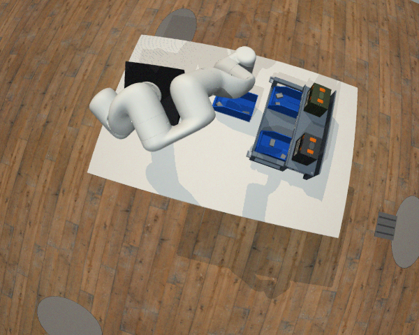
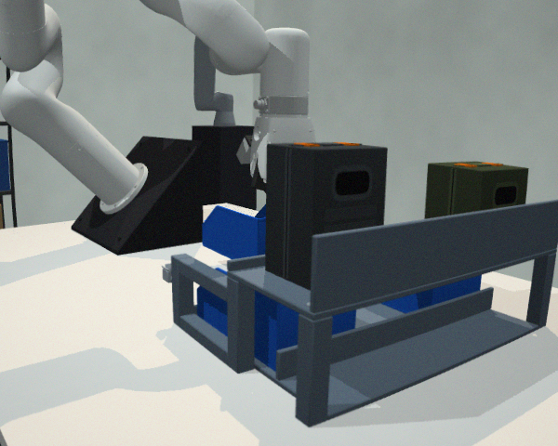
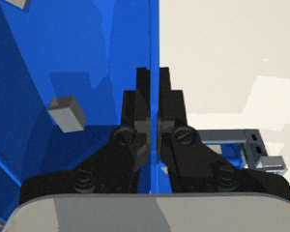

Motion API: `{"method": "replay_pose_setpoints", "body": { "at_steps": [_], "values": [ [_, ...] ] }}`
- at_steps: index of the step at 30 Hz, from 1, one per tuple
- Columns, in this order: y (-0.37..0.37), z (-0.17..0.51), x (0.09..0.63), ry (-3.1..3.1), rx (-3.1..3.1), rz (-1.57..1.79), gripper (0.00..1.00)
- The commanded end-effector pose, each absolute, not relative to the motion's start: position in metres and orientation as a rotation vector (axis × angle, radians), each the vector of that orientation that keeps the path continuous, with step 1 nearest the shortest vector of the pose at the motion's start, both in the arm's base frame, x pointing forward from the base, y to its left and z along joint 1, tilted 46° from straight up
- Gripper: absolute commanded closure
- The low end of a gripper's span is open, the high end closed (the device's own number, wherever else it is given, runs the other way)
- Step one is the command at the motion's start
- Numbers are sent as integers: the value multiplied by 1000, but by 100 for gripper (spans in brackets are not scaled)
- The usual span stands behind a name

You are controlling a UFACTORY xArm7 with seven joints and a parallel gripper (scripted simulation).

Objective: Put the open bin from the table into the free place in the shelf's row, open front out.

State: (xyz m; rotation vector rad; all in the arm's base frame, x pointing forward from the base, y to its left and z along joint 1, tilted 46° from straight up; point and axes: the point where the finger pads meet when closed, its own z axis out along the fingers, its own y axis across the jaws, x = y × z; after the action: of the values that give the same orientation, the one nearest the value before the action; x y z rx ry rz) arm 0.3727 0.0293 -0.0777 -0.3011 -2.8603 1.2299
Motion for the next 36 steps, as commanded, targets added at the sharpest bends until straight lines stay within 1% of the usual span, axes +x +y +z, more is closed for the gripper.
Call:
{"method": "replay_pose_setpoints", "body": {
  "at_steps": [1, 14, 36],
  "values": [
    [29, -74, 371, -2868, -297, 1225, 100],
    [20, -65, 364, -2868, -297, 1225, 100],
    [23, -68, 367, -2868, -297, 1226, 100]
  ]
}}
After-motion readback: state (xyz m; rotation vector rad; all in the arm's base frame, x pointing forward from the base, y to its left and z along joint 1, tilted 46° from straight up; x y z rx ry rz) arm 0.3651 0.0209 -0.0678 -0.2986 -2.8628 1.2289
